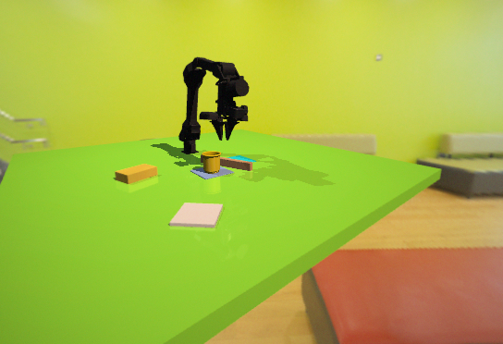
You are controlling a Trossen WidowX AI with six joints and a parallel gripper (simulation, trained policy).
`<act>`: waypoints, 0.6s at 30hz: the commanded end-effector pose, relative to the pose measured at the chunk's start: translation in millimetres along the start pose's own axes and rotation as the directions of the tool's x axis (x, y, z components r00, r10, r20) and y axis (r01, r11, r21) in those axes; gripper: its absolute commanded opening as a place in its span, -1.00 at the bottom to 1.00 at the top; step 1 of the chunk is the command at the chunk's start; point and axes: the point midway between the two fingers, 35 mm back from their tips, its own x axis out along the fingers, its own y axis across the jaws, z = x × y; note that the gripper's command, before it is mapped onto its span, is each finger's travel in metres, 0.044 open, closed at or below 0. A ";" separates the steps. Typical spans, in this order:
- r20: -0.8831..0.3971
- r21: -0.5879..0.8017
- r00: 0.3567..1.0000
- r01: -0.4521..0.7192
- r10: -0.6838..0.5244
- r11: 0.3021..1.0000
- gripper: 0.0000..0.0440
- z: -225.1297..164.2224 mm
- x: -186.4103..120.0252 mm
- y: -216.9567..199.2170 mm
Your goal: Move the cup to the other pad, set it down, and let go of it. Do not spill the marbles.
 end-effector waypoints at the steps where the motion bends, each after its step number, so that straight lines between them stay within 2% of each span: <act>1: -0.033 -0.017 0.999 0.004 -0.005 1.000 -0.36 -4.7 10.4 -5.3; 18: -0.123 -0.120 0.992 -0.013 -0.002 0.993 -0.27 -18.6 68.6 -19.9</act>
